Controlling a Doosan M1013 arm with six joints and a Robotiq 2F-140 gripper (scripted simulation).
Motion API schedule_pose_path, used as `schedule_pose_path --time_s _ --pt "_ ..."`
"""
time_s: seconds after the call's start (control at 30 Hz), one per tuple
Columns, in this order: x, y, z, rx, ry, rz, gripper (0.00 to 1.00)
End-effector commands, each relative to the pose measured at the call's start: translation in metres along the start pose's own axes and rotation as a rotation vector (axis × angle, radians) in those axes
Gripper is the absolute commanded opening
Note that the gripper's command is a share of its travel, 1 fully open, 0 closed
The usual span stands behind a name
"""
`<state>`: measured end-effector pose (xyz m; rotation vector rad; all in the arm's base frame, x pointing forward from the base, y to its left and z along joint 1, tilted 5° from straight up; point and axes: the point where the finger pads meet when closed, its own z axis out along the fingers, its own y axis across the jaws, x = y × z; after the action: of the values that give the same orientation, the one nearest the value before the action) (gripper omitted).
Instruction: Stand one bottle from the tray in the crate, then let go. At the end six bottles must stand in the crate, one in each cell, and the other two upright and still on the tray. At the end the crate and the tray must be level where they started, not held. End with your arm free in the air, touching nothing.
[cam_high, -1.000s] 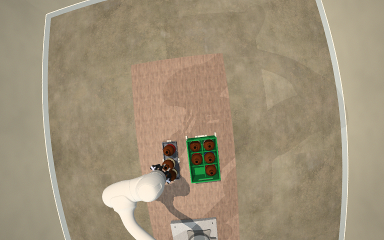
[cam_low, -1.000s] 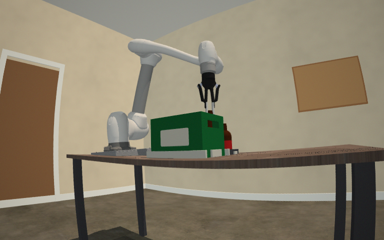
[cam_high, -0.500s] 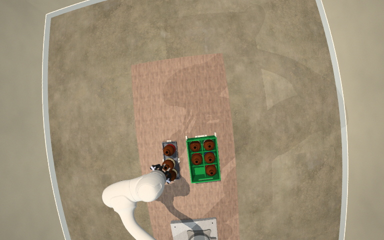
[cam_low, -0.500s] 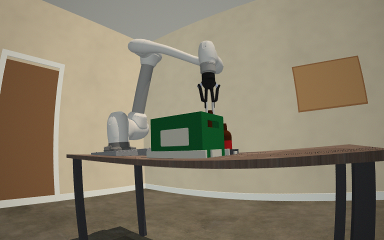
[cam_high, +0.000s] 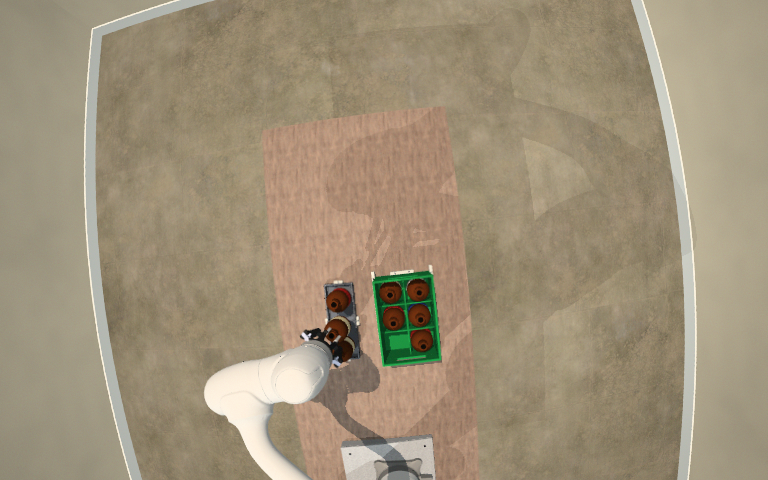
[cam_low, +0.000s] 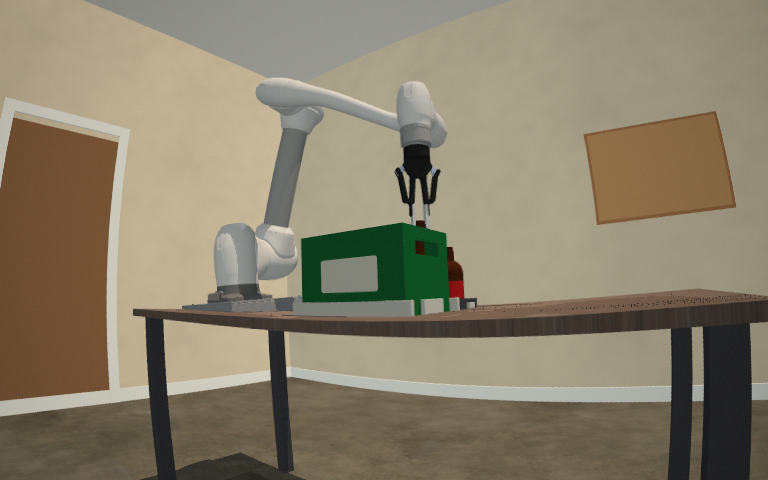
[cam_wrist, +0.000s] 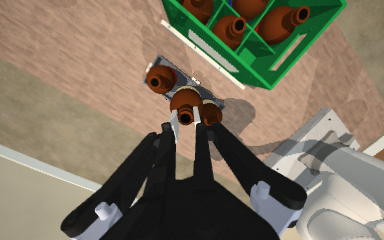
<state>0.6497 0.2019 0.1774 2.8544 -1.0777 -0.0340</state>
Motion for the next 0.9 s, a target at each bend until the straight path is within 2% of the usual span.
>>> schedule_pose_path --time_s 0.0,0.87 --pt "-0.0014 -0.0035 -0.0079 0.011 0.0 -0.001 0.0" --pt "-0.0019 -0.0036 -0.0134 0.011 0.0 -0.001 0.0"
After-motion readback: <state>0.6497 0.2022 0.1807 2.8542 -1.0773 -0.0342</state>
